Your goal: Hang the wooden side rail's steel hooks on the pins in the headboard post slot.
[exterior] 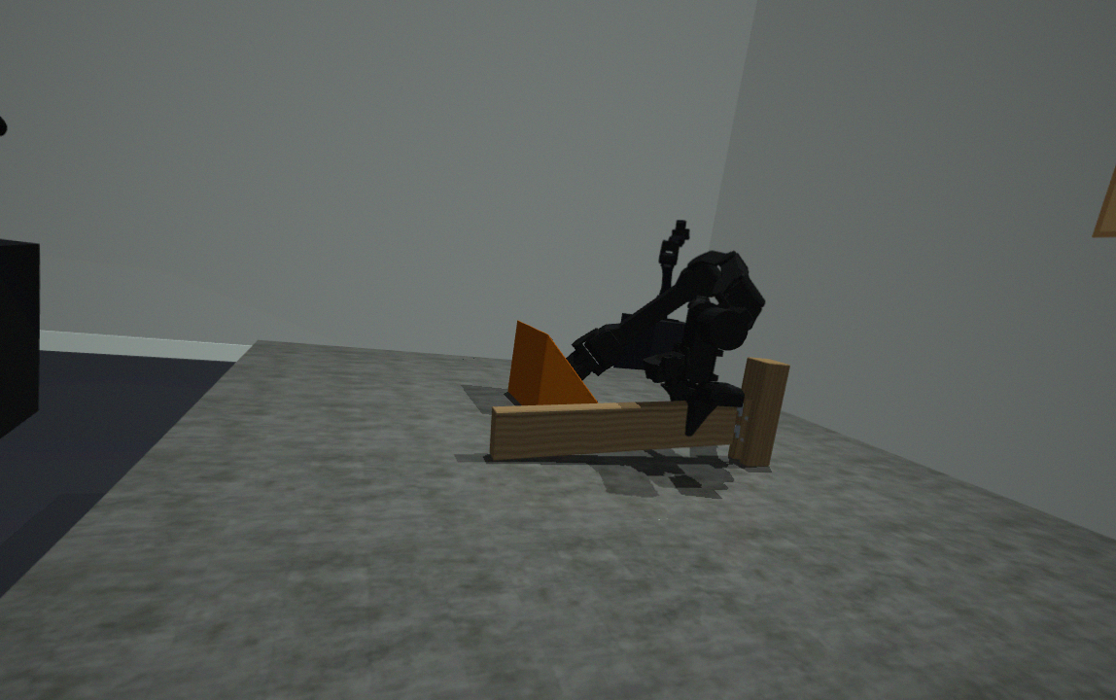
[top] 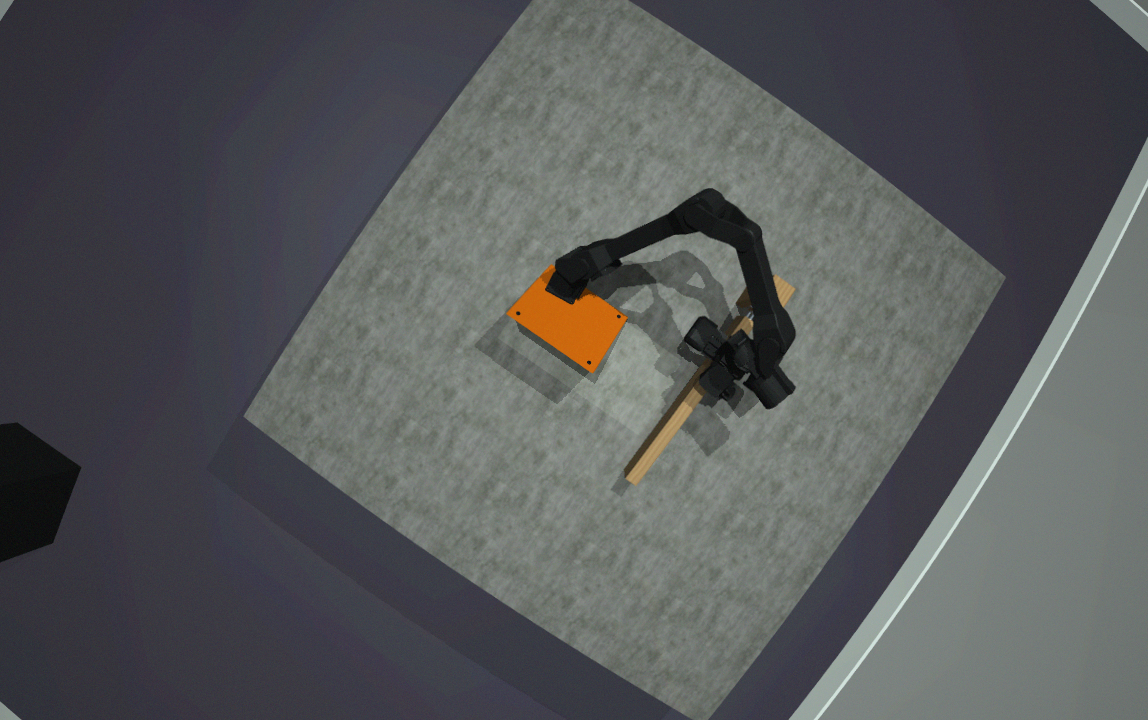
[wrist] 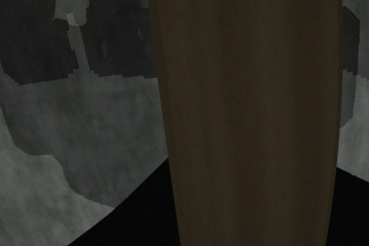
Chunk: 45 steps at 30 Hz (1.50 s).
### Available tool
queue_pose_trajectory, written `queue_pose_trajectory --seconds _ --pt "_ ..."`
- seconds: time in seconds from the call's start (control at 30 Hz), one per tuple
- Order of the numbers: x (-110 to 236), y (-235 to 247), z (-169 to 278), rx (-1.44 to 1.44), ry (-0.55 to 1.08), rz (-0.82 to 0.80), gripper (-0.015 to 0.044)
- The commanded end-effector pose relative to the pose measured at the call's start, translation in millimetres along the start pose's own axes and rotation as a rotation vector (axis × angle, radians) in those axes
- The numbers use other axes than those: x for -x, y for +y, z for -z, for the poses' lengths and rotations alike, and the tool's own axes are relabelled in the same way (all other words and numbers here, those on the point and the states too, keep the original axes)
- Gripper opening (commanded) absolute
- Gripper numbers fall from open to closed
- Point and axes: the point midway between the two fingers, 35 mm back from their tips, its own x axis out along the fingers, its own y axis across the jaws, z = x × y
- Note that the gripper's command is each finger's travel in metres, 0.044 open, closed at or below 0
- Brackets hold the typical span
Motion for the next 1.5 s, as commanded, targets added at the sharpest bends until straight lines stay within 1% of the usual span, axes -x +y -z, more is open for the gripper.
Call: queue_pose_trajectory --seconds 0.0,1.47 --pt "3.1 1.6 1.5 -0.003 -0.001 -0.009 0.0" --pt "3.0 0.1 6.3 -0.003 -0.001 -0.009 0.0"
